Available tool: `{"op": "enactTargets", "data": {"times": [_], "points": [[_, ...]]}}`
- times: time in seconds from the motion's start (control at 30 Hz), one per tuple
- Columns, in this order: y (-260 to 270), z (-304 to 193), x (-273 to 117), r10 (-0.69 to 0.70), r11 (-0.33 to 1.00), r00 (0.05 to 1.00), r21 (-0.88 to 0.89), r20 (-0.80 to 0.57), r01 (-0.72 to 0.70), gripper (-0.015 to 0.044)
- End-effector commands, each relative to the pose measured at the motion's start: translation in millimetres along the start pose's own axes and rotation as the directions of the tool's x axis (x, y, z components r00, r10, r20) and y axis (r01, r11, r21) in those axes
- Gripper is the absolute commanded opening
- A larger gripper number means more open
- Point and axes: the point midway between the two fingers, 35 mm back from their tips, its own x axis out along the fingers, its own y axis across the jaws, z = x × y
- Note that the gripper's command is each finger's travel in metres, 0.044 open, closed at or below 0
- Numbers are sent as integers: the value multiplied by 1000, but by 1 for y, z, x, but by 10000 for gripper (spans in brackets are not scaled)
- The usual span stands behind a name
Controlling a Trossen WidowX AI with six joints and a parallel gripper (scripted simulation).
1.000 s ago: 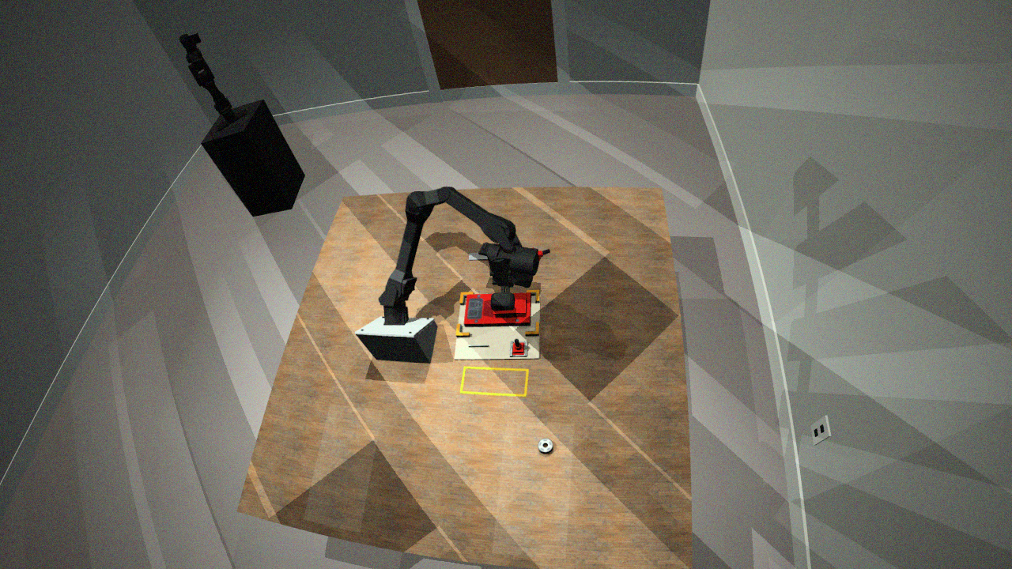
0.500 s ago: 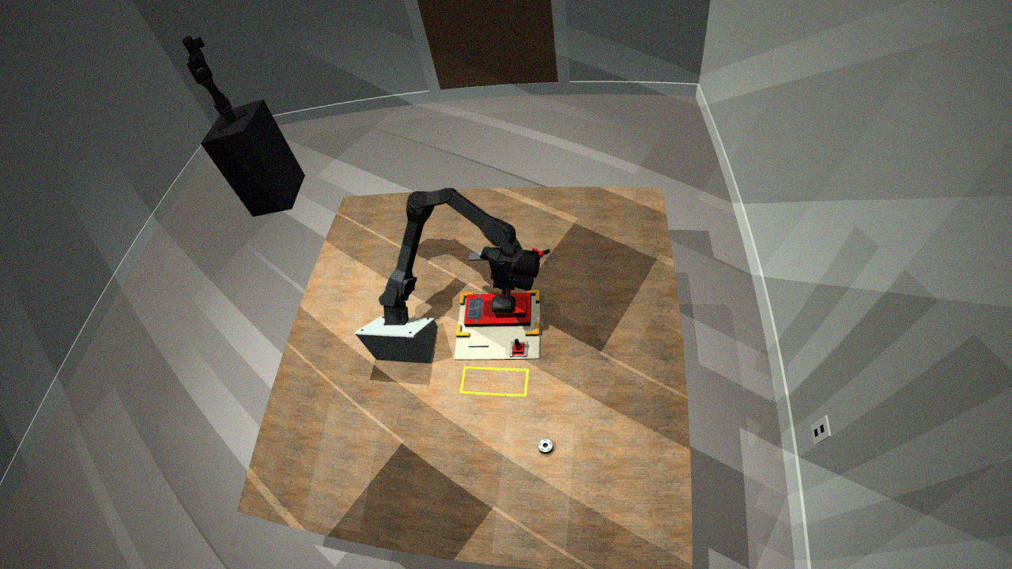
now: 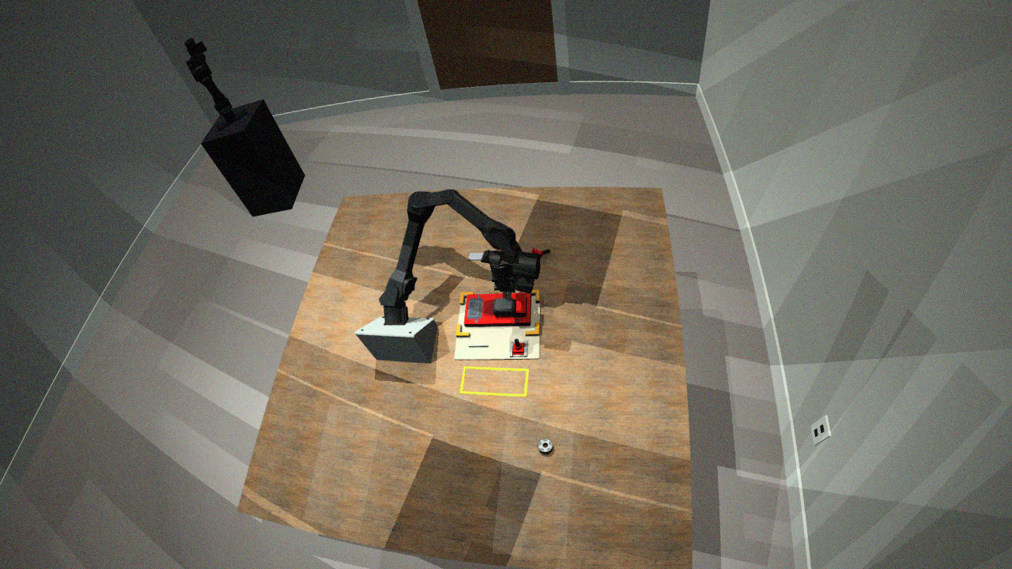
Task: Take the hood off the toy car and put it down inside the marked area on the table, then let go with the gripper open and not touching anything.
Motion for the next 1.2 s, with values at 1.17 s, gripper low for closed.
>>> {"op": "enactTargets", "data": {"times": [1.17], "points": [[1,-1,22,5,1000,1000,2,-3,-5,440]]}}
